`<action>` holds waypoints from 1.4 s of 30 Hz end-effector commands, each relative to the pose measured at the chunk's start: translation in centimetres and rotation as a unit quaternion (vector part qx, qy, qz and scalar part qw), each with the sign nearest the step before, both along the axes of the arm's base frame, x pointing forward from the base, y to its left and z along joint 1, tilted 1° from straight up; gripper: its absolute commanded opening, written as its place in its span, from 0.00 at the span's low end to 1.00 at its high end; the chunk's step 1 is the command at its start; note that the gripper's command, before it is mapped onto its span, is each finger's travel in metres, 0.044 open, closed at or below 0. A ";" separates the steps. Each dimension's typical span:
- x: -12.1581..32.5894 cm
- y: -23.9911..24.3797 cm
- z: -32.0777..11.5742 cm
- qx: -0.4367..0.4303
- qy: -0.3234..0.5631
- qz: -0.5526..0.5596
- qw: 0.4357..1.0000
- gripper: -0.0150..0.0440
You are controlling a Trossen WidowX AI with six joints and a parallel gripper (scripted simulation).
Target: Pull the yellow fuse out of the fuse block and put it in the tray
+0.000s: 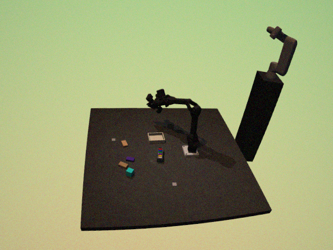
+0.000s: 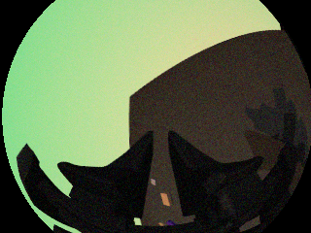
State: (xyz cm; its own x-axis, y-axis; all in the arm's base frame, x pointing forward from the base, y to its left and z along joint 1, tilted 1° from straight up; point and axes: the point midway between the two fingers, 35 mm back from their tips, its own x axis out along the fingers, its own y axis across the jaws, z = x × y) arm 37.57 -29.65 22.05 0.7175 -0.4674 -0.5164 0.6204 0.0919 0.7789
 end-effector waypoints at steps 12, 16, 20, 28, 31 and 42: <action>2.7 23.0 -8.2 -0.017 0.247 0.326 0.912 0.37; 0.5 29.1 -9.9 -0.040 0.312 0.422 0.850 0.37; -3.3 34.8 -11.4 -0.075 0.380 0.523 0.759 0.37; -11.1 41.4 -12.7 -0.141 0.469 0.658 0.572 0.37; -11.1 41.4 -12.7 -0.141 0.469 0.658 0.572 0.37; -11.1 41.4 -13.5 -0.141 0.469 0.658 0.572 0.37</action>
State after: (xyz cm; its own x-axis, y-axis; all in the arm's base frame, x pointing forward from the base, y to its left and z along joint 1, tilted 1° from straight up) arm 26.60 11.87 8.97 0.0178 0.0047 -0.9998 0.0075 1.0000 0.0048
